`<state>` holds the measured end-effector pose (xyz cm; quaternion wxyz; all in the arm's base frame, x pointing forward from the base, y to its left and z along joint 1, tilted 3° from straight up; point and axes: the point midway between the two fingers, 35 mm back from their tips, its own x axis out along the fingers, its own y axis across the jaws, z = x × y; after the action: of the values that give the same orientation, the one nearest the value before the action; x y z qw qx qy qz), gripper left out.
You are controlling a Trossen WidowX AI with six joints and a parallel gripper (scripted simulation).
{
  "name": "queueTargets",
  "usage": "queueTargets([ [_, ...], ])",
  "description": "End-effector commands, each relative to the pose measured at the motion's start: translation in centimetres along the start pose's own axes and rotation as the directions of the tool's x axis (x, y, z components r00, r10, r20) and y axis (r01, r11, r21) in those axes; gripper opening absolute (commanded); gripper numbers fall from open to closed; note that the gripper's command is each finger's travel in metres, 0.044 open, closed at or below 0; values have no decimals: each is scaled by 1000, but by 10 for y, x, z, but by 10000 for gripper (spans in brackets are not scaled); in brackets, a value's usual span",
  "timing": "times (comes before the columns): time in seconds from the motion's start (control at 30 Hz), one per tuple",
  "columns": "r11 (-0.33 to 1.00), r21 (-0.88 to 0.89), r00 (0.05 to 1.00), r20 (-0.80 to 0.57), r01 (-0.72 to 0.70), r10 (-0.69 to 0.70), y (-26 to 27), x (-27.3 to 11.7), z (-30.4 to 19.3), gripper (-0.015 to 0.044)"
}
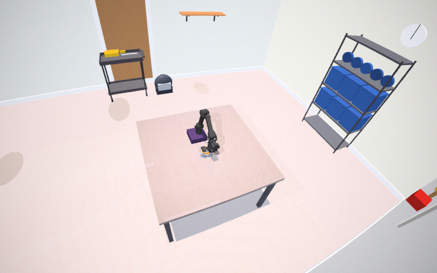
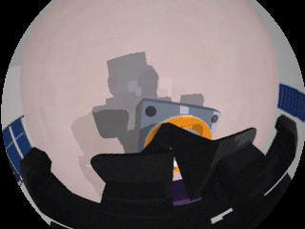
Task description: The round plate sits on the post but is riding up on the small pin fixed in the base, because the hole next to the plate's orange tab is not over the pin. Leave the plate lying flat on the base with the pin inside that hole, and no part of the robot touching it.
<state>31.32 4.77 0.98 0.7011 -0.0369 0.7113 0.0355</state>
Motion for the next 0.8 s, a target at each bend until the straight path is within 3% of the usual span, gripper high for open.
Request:
queueTargets([
  [0.0,1000,-6,1000,-5,-14,14,9,1,-4,0],
  [0.77,1000,-6,1000,-6,-15,15,16,1,-11,0],
])
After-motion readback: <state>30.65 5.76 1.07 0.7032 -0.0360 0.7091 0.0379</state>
